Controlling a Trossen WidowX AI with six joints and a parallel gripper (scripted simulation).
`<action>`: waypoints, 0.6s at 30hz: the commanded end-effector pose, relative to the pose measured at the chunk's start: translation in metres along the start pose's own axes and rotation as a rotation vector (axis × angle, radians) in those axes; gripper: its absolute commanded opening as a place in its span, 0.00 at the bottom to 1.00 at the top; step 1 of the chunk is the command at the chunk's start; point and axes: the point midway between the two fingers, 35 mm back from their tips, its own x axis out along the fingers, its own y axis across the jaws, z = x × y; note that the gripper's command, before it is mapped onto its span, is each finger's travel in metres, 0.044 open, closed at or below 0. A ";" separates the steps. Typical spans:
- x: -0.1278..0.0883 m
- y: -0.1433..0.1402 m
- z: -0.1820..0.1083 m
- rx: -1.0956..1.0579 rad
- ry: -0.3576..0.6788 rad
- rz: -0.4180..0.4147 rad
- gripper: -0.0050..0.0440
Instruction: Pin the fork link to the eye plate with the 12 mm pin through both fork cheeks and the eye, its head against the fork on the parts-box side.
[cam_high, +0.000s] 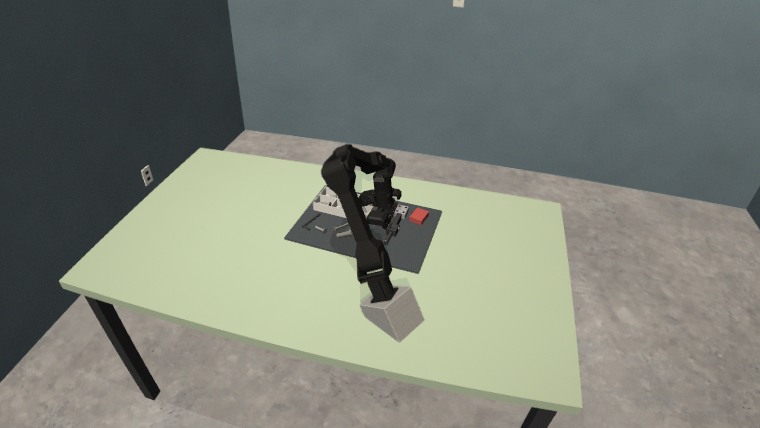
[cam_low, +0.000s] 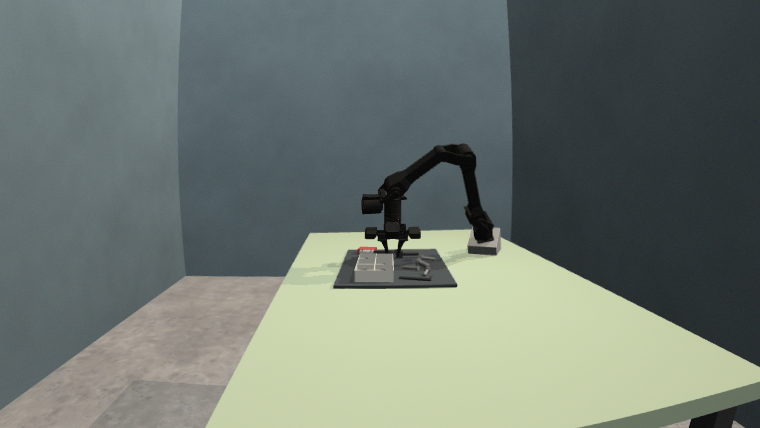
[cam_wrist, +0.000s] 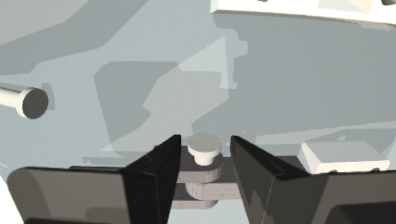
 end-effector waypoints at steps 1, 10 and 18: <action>-0.003 -0.002 0.001 -0.007 -0.001 -0.013 0.41; -0.004 -0.002 0.001 -0.008 -0.002 -0.015 0.41; -0.015 -0.006 0.004 -0.017 -0.007 -0.040 0.41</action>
